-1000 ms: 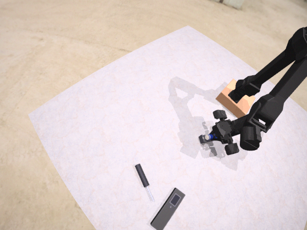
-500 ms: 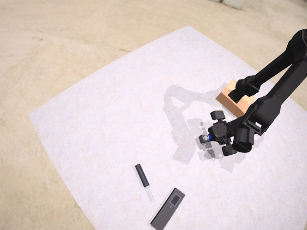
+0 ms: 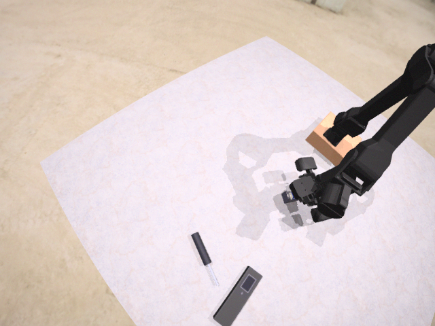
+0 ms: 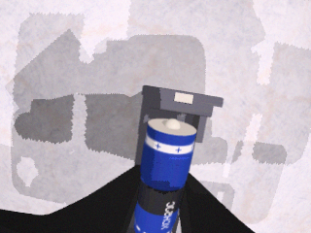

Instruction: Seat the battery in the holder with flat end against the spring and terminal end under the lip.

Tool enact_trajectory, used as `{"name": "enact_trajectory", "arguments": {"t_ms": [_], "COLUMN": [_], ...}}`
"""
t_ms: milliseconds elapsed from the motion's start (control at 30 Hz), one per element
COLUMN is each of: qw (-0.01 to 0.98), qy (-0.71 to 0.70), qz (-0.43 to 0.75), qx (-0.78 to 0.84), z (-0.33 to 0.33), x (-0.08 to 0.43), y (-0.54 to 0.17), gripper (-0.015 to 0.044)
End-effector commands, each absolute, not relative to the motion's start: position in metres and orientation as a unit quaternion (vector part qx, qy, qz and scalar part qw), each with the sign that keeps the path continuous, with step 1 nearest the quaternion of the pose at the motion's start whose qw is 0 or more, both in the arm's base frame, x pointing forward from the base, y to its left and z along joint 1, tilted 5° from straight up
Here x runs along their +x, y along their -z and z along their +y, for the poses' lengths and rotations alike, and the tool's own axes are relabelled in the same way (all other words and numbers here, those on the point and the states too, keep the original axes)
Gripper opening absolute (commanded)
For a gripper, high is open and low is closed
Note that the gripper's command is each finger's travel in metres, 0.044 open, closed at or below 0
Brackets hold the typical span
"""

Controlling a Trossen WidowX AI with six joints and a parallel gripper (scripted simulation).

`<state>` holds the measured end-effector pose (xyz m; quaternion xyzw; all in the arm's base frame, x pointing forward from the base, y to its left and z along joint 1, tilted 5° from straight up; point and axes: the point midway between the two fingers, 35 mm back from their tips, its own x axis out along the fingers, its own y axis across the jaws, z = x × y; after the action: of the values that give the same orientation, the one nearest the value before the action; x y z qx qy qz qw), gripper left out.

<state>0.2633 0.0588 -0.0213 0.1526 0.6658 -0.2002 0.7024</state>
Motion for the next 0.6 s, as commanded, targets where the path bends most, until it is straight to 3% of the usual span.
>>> {"name": "enact_trajectory", "arguments": {"t_ms": [0,567], "qw": [0.685,0.652], "qy": [0.196,0.187], "qz": [0.685,0.716], "qx": [0.153,0.166], "z": [0.0595,0.0576], "x": [0.2595,0.2638], "y": [0.0247,0.0242], "gripper": [0.0078,0.0078]}}
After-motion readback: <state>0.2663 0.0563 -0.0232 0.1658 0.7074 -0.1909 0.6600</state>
